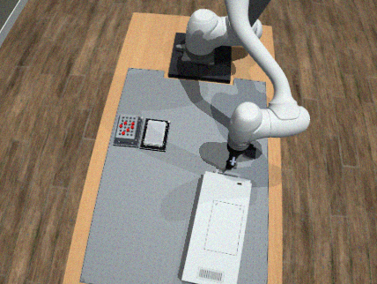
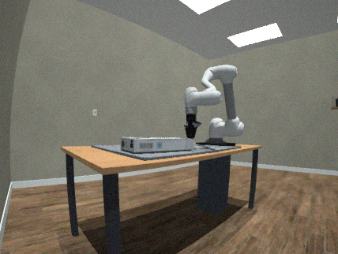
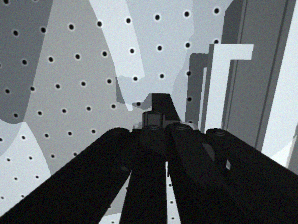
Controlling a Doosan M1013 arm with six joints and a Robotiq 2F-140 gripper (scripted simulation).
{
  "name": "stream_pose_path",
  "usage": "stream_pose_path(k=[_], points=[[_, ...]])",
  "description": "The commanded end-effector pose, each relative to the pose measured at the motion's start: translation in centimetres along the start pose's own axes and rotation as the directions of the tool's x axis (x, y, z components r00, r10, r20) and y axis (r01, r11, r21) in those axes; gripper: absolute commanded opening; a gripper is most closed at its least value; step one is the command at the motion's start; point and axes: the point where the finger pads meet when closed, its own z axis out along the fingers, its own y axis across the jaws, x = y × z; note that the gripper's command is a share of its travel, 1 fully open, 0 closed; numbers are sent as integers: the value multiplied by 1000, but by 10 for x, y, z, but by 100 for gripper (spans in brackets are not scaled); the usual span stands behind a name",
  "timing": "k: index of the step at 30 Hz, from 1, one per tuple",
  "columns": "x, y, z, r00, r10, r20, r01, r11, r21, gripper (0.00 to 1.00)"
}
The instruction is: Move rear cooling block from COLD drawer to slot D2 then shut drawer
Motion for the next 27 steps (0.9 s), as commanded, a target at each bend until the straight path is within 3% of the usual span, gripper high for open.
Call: stream_pose_path(k=[1, 27], points=[[0, -5, -1, 1000, 0, -1, 0, 1000, -2, 10], [0, -18, -2, 1000, 0, -1, 0, 1000, -2, 10]])
